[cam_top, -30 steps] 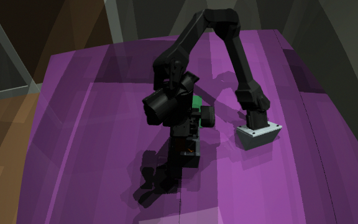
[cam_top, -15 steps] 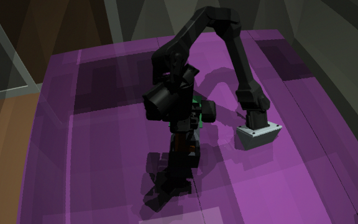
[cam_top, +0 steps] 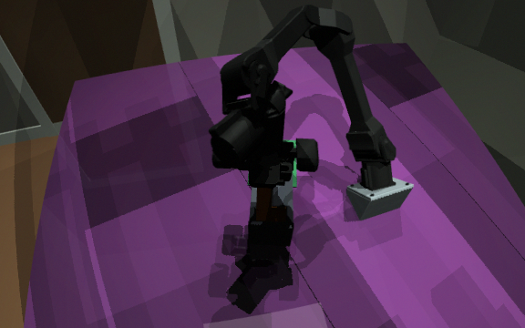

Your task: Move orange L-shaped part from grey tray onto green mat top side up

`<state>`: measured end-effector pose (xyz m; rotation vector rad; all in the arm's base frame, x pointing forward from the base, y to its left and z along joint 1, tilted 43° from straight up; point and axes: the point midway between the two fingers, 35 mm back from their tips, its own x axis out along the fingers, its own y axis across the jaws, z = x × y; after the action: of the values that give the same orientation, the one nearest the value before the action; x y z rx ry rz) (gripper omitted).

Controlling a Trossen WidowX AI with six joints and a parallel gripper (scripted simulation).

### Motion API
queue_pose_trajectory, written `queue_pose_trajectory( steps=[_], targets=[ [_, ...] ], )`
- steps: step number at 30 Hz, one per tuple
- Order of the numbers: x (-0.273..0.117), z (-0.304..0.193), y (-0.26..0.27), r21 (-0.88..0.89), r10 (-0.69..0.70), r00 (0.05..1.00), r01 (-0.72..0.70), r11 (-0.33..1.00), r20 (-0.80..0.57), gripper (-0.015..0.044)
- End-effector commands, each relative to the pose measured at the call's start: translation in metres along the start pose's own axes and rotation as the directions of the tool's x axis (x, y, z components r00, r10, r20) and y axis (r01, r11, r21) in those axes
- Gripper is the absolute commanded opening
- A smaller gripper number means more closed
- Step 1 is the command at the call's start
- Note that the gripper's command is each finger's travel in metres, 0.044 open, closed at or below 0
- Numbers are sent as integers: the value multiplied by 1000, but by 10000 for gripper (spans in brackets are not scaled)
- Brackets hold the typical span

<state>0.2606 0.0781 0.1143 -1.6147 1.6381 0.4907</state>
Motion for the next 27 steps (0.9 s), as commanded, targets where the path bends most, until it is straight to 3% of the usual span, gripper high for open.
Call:
queue_pose_trajectory(
  steps=[1,19,27],
  targets=[
    [-7,1,0,4,5,1000,-5,1000,5,0],
    [-25,0,1,-4,3,1000,-3,1000,6,0],
    [-23,-26,2,1,1,1000,-1,1000,8,0]
  ],
)
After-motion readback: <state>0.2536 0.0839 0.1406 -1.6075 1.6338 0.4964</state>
